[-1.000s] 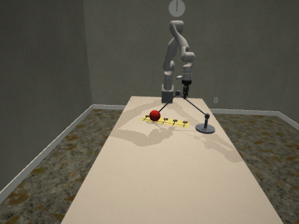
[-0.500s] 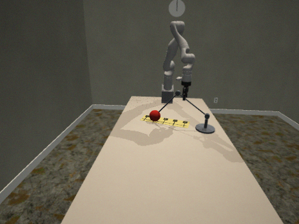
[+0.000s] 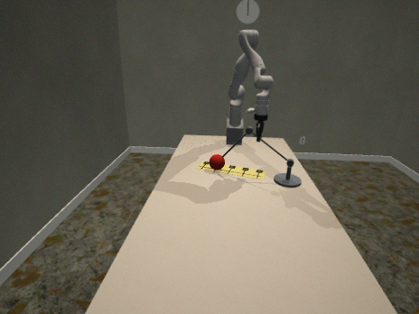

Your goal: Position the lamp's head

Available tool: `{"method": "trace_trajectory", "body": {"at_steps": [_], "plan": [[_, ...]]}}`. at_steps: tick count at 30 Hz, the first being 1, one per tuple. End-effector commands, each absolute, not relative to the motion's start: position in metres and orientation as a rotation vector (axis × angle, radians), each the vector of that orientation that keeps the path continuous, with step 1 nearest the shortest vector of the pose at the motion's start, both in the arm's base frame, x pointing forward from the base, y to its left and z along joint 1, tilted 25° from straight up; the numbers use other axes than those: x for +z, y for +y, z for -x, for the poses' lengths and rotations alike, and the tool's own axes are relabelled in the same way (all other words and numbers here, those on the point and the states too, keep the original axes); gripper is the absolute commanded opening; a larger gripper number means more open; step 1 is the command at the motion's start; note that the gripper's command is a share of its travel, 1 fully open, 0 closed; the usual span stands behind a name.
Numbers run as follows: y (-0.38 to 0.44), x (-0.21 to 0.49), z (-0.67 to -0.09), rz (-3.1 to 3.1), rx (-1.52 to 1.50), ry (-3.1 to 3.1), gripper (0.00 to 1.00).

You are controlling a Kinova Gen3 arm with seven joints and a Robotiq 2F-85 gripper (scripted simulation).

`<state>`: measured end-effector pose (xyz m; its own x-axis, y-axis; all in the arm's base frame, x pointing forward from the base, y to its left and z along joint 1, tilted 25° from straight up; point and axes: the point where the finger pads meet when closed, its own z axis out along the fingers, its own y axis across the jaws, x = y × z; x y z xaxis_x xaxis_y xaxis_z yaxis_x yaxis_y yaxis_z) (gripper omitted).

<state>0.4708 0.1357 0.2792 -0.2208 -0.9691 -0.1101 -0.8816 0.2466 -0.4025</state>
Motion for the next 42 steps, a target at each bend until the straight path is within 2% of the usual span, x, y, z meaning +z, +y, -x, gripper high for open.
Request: {"method": "trace_trajectory", "body": {"at_steps": [1,42], "plan": [[0.136,0.28,-0.471,1.703,-0.363,2.187,0.0],[0.155,0.306,-0.464,1.704,-0.364,2.188,0.0]]}}
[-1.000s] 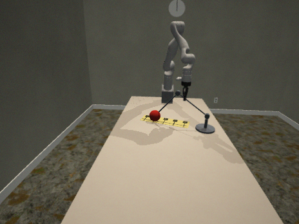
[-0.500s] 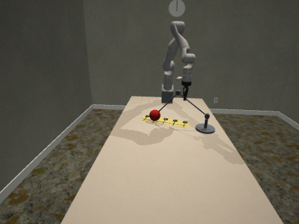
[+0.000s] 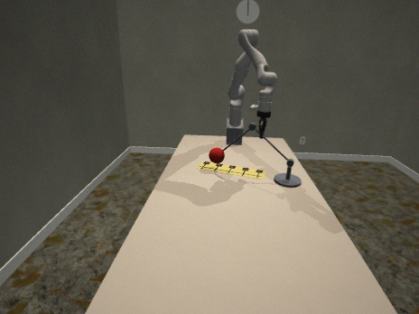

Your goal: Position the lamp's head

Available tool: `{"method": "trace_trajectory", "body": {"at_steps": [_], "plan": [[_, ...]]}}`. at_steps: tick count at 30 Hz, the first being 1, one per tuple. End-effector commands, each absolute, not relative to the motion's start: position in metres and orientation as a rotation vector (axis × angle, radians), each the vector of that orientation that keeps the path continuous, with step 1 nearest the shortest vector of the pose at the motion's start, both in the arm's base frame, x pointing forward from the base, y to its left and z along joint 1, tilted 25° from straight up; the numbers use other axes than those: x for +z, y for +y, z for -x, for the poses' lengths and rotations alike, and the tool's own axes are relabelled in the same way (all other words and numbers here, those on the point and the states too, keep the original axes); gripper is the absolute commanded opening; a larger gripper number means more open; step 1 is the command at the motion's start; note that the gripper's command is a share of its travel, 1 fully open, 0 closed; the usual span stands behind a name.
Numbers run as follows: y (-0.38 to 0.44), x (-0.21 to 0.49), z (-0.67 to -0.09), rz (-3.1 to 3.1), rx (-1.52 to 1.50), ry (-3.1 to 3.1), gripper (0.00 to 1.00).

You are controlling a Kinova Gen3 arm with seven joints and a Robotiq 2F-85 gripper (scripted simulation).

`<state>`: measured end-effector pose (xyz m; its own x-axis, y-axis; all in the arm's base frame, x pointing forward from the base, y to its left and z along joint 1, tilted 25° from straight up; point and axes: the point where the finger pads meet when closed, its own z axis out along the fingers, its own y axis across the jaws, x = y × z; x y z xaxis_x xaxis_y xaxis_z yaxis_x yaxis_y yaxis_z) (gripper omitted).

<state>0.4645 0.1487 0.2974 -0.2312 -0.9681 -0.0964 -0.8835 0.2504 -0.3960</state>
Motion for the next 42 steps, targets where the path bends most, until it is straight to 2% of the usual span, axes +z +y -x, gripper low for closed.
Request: {"method": "trace_trajectory", "body": {"at_steps": [1,42], "plan": [[0.157,0.308,-0.464,1.704,-0.364,2.188,0.0],[0.191,0.342,-0.458,1.704,-0.364,2.188,0.0]]}}
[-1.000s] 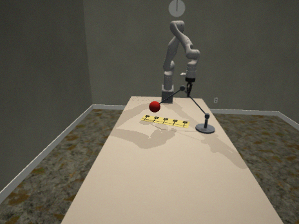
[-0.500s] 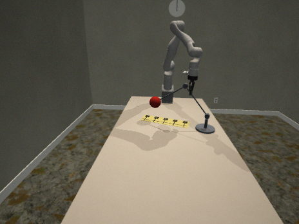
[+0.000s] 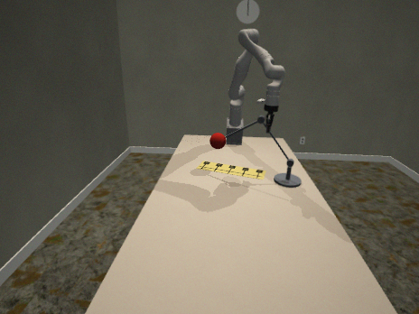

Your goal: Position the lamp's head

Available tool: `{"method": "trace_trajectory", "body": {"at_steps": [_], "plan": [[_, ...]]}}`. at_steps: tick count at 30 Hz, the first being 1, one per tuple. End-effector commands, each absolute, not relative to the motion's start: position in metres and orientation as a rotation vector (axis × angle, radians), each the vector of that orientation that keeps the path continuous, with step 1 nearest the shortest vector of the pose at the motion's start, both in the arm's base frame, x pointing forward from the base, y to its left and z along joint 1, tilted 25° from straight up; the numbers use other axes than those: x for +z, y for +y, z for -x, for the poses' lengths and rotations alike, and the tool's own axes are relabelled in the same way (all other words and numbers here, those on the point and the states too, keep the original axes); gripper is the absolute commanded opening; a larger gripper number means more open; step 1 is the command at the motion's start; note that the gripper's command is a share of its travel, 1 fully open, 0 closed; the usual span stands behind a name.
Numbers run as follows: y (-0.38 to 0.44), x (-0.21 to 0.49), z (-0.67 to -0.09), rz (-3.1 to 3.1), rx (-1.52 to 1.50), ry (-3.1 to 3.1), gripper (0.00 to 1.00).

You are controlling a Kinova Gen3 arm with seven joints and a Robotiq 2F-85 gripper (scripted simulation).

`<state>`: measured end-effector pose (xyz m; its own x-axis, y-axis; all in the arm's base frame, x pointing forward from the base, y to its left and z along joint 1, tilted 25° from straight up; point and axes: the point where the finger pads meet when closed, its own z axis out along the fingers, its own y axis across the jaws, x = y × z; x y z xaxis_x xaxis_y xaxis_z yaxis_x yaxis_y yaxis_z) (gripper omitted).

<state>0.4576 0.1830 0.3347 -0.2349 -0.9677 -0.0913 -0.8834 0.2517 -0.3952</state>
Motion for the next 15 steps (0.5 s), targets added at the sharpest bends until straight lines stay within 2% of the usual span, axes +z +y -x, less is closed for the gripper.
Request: {"method": "trace_trajectory", "body": {"at_steps": [1,6,7,15], "plan": [[0.1913,0.3416,-0.4582,1.704,-0.364,2.188,0.0],[0.1913,0.3416,-0.4582,1.704,-0.364,2.188,0.0],[0.1908,0.3412,-0.4581,1.704,-0.364,2.19,1.0],[0.1868,0.3381,-0.4579,1.705,-0.37,2.201,1.0]]}}
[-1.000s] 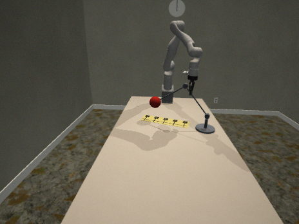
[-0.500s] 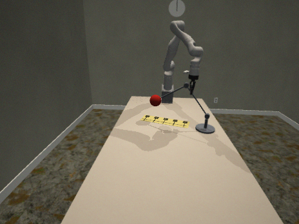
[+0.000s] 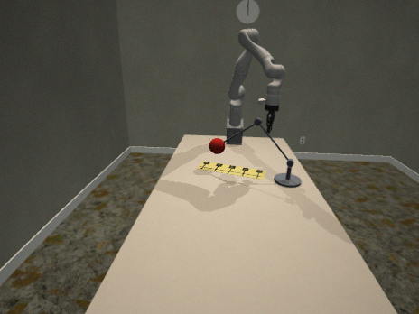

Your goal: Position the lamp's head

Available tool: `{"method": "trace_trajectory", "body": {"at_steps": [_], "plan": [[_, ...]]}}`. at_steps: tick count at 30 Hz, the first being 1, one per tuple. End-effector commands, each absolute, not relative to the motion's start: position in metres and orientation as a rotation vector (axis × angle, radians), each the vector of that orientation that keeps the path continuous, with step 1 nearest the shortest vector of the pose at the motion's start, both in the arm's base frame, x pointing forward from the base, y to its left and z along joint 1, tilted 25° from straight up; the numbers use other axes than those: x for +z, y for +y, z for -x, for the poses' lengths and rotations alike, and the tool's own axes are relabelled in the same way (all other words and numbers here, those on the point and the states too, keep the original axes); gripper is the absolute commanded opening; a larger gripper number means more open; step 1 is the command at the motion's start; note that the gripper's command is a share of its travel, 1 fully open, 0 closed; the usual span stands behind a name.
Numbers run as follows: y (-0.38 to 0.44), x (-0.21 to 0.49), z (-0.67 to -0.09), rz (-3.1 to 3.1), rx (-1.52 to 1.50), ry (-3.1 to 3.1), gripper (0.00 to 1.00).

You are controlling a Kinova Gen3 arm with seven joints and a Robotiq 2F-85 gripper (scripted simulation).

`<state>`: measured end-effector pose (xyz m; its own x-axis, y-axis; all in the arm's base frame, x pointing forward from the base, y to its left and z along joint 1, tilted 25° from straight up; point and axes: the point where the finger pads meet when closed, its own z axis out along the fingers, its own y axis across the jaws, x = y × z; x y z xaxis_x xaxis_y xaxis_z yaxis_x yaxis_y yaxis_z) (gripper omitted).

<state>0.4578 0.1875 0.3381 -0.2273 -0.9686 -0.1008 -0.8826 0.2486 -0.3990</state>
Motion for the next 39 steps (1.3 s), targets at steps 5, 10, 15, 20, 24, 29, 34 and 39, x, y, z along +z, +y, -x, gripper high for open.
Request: {"method": "trace_trajectory", "body": {"at_steps": [5,10,15,20,24,29,34,39], "plan": [[0.184,0.336,-0.458,1.705,-0.374,2.209,1.0],[0.184,0.343,-0.454,1.705,-0.374,2.21,1.0],[0.184,0.361,-0.446,1.705,-0.374,2.209,1.0],[0.184,0.38,-0.438,1.705,-0.374,2.209,1.0],[0.184,0.391,-0.433,1.705,-0.374,2.209,1.0],[0.183,0.404,-0.426,1.706,-0.375,2.212,1.0],[0.182,0.42,-0.418,1.707,-0.377,2.215,1.0],[0.182,0.437,-0.41,1.709,-0.379,2.219,1.0]]}}
